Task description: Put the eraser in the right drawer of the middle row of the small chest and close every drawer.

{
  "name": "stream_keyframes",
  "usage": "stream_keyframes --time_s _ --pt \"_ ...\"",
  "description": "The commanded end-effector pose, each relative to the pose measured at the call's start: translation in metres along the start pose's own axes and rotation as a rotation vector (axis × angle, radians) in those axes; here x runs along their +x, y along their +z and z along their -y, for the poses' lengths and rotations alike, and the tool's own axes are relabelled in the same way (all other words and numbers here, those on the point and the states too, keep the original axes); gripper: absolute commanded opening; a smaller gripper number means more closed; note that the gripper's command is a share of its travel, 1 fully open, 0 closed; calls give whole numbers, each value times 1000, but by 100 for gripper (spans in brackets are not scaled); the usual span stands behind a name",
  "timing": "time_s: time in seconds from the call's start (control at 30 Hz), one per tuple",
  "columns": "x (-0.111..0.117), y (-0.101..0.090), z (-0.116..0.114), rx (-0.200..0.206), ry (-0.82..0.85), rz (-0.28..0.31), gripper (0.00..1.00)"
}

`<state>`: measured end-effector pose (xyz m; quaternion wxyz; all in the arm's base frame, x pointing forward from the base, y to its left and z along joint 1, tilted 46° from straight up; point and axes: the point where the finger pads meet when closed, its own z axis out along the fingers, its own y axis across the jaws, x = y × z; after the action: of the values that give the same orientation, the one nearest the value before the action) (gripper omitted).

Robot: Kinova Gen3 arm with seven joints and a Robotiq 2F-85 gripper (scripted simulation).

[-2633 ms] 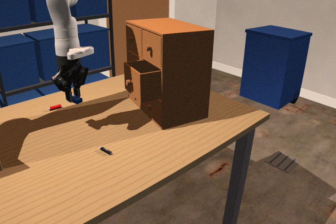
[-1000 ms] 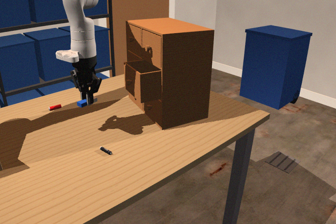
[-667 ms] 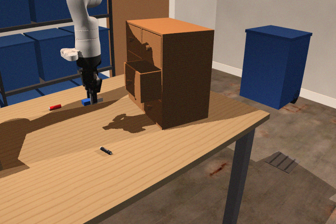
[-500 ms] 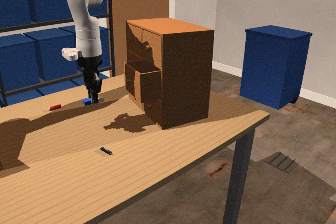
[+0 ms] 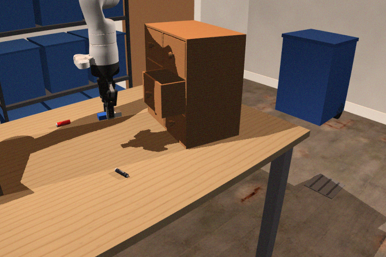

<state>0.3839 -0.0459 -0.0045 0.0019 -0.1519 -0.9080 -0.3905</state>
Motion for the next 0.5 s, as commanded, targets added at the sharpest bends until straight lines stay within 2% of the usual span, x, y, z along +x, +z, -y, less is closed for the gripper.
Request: stream_keyframes --time_s 0.0,0.47 --pt "0 -1 0 1 0 1 19" --pt "-1 -13 0 0 2 0 19"
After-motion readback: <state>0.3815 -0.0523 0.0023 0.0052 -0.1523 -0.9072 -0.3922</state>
